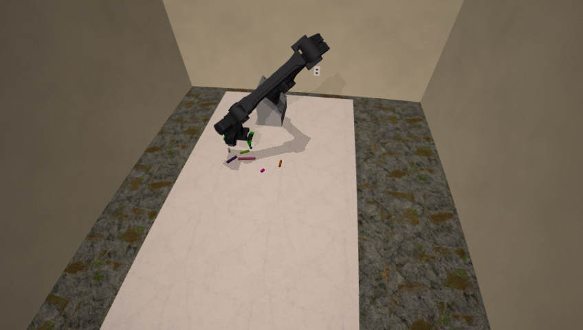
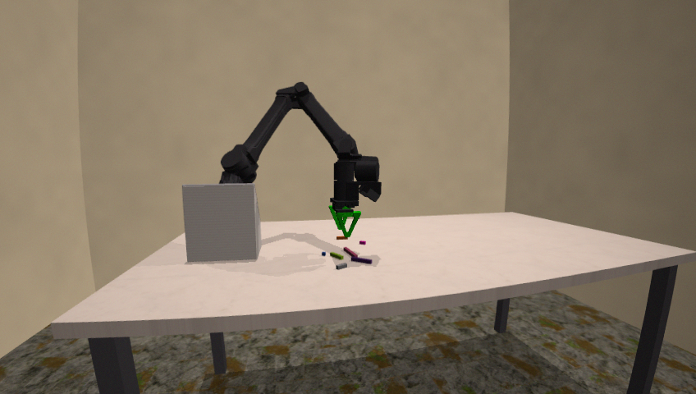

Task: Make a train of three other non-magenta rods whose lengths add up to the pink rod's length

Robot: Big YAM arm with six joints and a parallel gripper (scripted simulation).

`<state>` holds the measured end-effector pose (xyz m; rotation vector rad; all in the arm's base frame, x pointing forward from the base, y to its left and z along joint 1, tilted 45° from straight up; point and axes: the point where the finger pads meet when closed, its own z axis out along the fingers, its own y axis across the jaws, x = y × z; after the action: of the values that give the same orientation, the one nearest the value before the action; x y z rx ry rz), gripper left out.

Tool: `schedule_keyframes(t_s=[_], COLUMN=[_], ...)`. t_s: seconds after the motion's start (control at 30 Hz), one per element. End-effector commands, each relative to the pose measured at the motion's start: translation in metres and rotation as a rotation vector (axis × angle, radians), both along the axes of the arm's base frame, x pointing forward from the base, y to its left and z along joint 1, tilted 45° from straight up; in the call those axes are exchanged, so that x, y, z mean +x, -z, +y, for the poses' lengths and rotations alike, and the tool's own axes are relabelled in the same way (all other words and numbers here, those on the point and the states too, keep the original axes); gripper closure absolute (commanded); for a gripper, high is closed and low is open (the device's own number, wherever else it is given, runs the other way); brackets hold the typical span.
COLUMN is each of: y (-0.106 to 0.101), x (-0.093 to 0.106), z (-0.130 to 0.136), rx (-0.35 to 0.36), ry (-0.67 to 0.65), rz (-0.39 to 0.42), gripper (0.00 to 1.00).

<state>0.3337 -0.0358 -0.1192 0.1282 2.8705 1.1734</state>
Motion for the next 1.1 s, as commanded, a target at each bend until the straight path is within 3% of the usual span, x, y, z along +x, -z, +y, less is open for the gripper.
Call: schedule_keyframes(t_s=[0.0,1.07], y=[-0.0024,-0.0050], x=[0.0006,0.0031], z=[-0.0051,-0.0005], rx=[-0.005,-0.005], ry=[0.019,0.010], rz=[-0.008,-0.007], gripper=[0.00,0.00])
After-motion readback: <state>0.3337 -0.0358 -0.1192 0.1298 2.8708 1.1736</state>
